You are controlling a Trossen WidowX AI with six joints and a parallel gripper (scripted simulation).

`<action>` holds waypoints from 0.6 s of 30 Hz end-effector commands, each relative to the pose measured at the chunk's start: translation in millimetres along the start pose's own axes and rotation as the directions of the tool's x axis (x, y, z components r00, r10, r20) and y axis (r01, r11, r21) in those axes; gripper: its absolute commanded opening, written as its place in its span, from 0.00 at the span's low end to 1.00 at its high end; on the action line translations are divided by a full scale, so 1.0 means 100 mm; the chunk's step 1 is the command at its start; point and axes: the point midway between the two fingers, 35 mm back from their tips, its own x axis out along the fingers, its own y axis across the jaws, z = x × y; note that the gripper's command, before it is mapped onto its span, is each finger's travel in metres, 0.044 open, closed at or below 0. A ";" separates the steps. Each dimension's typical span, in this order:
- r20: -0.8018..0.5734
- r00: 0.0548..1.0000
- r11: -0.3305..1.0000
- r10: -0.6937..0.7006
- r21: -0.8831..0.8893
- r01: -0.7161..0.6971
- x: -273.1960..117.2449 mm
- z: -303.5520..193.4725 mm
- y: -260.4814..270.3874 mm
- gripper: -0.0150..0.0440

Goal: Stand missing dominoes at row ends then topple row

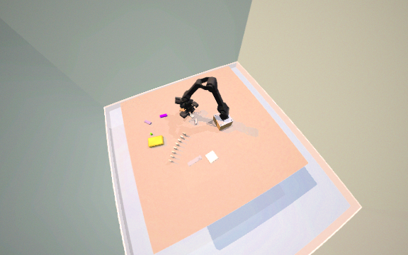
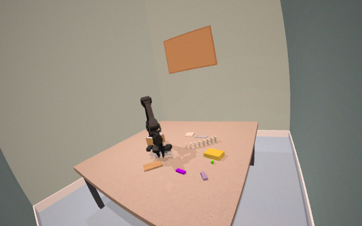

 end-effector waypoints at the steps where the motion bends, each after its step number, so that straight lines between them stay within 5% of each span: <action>1: 0.010 1.000 1.000 0.002 -0.003 -0.002 -0.25 0.03 0.02 0.44; 11: 0.011 1.000 1.000 0.003 -0.003 -0.003 -1.49 0.06 0.07 0.44; 18: 0.012 1.000 0.992 0.005 -0.124 -0.004 -1.60 0.14 0.21 0.44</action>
